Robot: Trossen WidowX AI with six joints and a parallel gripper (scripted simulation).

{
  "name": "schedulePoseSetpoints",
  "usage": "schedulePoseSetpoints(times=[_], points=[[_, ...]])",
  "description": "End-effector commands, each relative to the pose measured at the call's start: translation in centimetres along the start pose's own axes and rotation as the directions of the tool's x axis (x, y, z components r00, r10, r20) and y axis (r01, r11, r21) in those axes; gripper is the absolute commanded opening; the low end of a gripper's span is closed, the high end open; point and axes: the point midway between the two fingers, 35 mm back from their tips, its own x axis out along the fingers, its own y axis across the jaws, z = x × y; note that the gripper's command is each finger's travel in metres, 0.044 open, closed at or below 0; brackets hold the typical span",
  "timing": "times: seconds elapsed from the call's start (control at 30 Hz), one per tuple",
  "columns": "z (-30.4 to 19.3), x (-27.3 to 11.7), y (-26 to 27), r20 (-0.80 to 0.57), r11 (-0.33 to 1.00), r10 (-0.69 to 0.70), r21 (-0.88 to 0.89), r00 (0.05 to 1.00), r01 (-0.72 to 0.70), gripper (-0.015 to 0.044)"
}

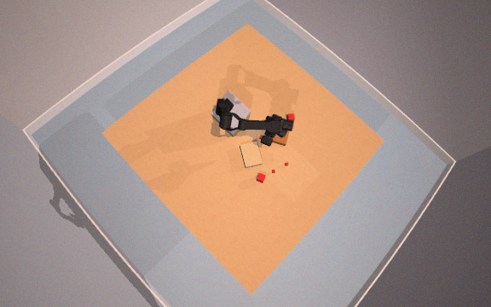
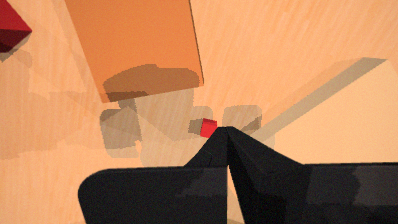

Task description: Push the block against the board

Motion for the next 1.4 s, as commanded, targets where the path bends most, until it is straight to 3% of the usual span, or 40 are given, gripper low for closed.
schedulePoseSetpoints(times=[0.0,0.3,0.6,1.0,1.37], points=[[0.4,0.2,1.1,0.002,0.993,0.004,-0.119,1.0,-0.004,0.0],[0.9,1.1,3.7,-0.005,0.909,0.002,-0.417,1.0,-0.003,0.0],[1.2,2.0,6.4,-0.011,0.739,-0.003,-0.674,1.0,-0.005,0.0],[1.1,3.4,10.0,-0.021,0.406,-0.012,-0.914,1.0,-0.014,0.0],[0.7,4.9,13.1,-0.03,0.042,-0.024,-0.999,0.999,-0.029,0.0]])
